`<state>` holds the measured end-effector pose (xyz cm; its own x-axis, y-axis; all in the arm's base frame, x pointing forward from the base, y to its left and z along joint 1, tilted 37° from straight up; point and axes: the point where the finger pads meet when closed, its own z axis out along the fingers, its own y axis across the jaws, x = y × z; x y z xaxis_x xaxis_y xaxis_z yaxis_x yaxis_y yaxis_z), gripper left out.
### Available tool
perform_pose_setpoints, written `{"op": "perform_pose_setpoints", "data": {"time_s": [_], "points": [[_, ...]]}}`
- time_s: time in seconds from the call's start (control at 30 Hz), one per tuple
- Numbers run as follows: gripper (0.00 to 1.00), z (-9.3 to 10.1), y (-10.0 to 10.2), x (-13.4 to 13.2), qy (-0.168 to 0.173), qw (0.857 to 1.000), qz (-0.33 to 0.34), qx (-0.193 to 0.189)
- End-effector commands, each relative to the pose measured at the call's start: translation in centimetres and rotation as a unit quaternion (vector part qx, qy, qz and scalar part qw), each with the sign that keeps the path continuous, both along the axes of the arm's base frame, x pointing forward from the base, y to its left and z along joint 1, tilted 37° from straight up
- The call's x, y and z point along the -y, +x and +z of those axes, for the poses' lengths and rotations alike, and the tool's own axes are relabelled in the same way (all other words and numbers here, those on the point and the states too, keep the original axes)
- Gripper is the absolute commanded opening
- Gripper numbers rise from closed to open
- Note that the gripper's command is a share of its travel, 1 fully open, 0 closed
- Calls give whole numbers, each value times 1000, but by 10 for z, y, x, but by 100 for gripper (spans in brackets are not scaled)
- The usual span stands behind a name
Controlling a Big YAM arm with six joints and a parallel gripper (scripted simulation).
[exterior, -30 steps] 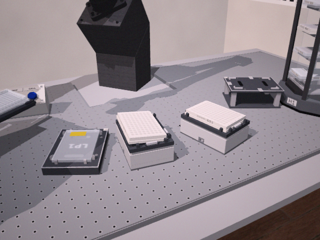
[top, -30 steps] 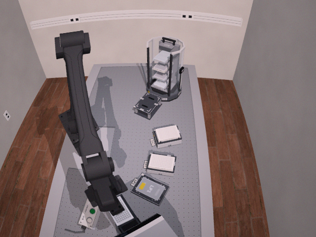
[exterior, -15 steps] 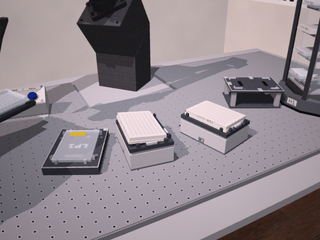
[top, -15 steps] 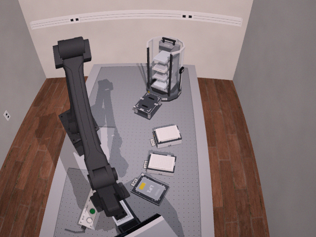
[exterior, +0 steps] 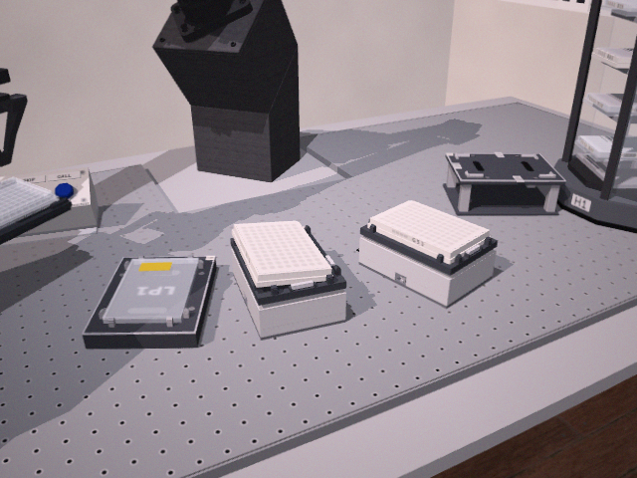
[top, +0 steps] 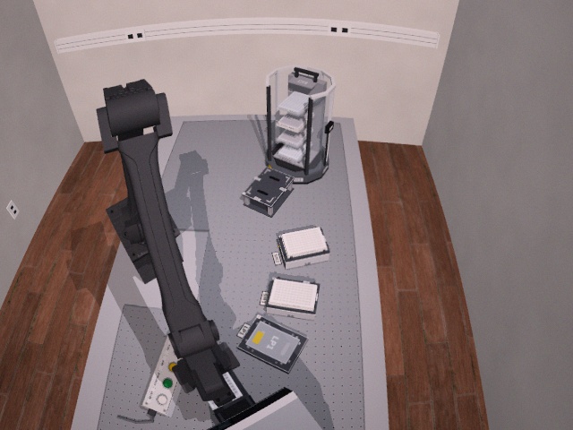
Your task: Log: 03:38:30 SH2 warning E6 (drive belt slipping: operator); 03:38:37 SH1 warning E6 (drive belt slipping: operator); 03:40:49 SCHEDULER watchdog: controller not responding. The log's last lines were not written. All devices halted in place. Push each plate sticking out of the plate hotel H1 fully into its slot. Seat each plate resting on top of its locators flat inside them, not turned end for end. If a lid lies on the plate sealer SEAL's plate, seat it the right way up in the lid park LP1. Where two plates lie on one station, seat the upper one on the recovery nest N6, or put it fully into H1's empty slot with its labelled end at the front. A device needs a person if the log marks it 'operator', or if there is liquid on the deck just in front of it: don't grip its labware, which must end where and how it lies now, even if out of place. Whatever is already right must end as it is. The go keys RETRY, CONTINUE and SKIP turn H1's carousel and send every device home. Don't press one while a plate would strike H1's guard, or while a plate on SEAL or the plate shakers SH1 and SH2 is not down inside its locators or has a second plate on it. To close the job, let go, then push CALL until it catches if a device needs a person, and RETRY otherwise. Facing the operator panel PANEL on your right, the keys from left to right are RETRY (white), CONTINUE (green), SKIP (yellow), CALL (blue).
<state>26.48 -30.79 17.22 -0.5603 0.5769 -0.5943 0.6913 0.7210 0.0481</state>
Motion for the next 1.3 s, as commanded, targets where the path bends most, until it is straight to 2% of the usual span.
{"op": "perform_pose_setpoints", "data": {"time_s": [0.0, 0.1, 0.13, 0.23, 0.33, 0.4, 0.43, 0.47, 0.57, 0.8, 0.97, 1.27], "points": [[100, -15, 13, 8, 0, 1000, -1, 4], [100, -5, 15, 19, -10, 1000, -5, 11], [100, 11, 15, 18, -25, 999, -4, 22], [100, 11, 15, 18, -25, 999, -4, 22], [100, -7, 14, 17, -9, 1000, -4, 9], [100, -9, 13, 16, -7, 1000, -4, 8], [100, -3, 12, 14, -11, 1000, -2, 9], [100, -14, 13, 14, -4, 1000, -4, 6], [100, -22, 14, 11, 0, 1000, -1, 3], [100, -20, 17, 17, -7, 1000, -3, 8], [100, -33, 21, 14, 0, 1000, 1, 3], [100, -42, 27, 20, -1, 1000, 0, 4]]}}
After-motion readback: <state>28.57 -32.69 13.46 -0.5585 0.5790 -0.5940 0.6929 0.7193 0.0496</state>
